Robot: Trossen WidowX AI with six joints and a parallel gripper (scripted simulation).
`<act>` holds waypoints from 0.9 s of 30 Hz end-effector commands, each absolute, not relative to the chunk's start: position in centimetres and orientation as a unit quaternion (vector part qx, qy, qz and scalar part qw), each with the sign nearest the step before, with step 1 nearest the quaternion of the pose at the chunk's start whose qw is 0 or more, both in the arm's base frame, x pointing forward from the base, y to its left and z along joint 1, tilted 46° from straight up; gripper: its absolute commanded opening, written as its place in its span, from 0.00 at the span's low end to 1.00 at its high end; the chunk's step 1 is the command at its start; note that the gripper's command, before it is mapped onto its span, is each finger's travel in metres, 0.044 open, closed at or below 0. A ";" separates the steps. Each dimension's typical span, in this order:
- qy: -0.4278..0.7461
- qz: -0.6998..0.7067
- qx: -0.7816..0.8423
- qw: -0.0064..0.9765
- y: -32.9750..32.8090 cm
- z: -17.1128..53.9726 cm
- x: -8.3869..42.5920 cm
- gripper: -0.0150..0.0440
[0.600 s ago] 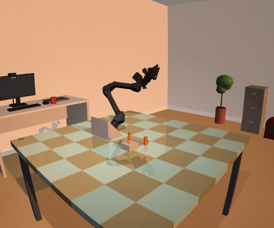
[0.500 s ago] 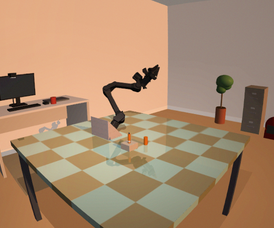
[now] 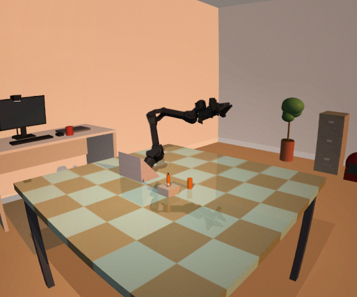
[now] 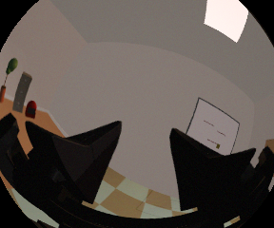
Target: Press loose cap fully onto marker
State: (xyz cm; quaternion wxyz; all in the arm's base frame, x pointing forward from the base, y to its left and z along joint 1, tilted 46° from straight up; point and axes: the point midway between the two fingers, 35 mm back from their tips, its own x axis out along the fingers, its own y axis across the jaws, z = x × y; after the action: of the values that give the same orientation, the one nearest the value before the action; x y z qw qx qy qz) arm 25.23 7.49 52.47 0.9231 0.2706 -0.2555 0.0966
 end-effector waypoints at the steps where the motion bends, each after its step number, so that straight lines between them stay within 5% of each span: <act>1: -0.203 0.083 0.209 0.953 8.3 49.9 28.6 0.65; 17: 0.128 0.062 -0.040 0.989 5.8 32.8 40.1 0.65; 27: 0.430 0.175 -0.107 0.879 1.6 17.7 39.8 0.65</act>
State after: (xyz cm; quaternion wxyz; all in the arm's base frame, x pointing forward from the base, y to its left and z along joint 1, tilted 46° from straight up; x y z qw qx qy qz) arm 40.72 2.74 21.68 0.9210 -0.1100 0.3498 0.1318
